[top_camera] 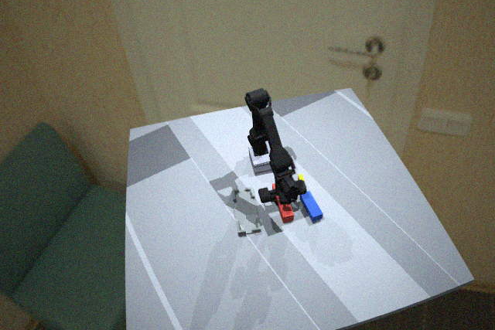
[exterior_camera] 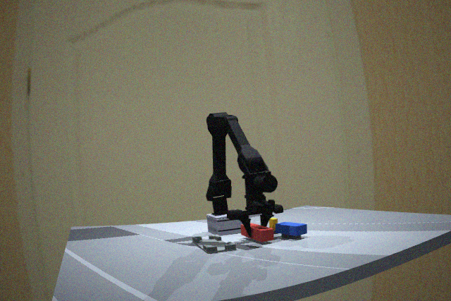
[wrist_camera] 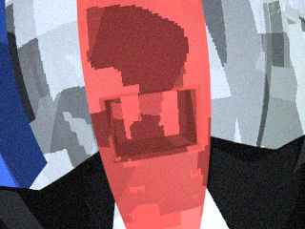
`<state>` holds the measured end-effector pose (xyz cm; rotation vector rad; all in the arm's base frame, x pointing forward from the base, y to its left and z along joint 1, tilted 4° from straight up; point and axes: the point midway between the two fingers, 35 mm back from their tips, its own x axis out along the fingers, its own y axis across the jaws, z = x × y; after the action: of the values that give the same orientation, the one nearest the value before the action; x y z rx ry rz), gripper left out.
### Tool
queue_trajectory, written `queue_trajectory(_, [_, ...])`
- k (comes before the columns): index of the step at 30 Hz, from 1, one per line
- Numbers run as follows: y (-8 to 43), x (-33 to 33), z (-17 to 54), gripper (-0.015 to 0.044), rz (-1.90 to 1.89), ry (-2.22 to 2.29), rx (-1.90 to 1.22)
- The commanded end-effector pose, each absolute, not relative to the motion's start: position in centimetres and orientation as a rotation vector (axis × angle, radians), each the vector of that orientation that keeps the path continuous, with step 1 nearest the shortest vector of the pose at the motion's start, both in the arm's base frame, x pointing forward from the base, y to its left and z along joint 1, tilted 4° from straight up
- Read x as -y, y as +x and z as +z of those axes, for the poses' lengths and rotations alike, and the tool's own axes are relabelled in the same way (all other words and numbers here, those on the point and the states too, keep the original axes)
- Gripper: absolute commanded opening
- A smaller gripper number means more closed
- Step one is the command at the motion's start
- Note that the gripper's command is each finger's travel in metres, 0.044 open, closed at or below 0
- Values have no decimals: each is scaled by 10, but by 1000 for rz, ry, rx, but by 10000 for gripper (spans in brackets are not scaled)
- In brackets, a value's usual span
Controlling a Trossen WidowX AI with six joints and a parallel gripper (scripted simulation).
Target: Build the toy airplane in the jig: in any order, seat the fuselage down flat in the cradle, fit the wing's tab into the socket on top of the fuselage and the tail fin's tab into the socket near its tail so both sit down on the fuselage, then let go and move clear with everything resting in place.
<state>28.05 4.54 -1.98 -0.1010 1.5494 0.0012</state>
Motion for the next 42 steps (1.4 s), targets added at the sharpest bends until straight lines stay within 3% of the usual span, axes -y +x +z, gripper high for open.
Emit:
queue_trajectory(1, [285, -47, -6, 0, -1, -101, -1539])
queue_trajectory(42, [277, -47, 95, 0, -9, -87, -1542])
